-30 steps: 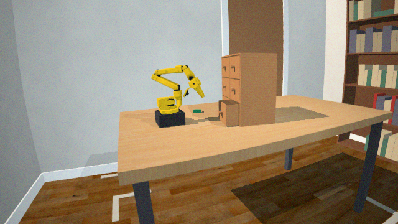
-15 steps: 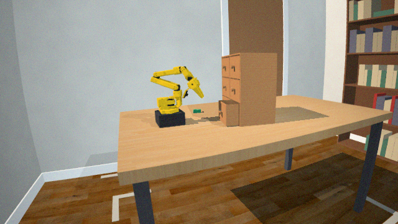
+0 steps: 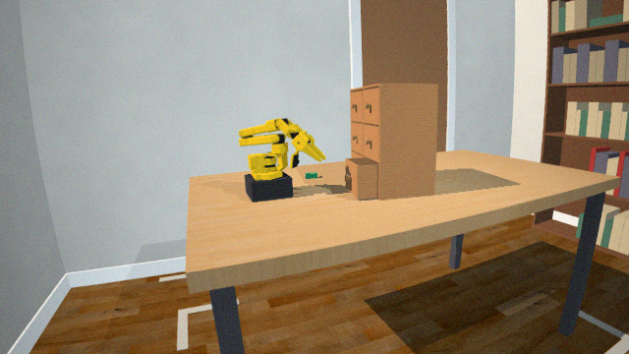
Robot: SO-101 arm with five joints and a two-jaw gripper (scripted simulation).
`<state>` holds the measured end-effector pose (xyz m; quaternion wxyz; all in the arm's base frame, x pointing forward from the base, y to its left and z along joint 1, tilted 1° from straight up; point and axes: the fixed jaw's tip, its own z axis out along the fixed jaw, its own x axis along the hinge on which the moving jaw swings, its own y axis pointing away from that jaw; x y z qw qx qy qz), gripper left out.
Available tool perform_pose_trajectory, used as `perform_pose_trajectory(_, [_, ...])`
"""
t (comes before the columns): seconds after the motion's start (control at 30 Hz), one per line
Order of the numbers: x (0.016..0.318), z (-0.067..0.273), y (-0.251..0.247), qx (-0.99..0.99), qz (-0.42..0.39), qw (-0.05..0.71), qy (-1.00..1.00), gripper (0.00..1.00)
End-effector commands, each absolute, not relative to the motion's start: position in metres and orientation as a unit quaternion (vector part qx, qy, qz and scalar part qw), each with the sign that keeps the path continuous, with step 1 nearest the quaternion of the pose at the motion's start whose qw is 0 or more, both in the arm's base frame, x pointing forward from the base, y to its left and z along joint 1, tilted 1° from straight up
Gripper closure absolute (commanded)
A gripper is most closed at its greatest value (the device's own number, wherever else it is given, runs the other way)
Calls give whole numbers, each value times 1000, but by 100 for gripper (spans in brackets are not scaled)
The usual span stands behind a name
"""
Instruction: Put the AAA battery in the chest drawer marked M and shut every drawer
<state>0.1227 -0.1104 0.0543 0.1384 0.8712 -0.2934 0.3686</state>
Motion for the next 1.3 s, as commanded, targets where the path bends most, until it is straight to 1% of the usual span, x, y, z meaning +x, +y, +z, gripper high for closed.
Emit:
perform_pose_trajectory(0.0, [123,53,-113,864,383,149,-291,78])
perform_pose_trajectory(0.47, [123,53,-113,864,383,149,-291,79])
perform_pose_trajectory(0.97, [144,43,-122,862,400,146,-276,79])
perform_pose_trajectory(1.03, [144,43,-122,862,400,146,-276,79])
perform_pose_trajectory(1.07, [137,53,-120,856,406,150,-283,79])
perform_pose_trajectory(1.27, [137,53,-120,856,406,150,-283,79])
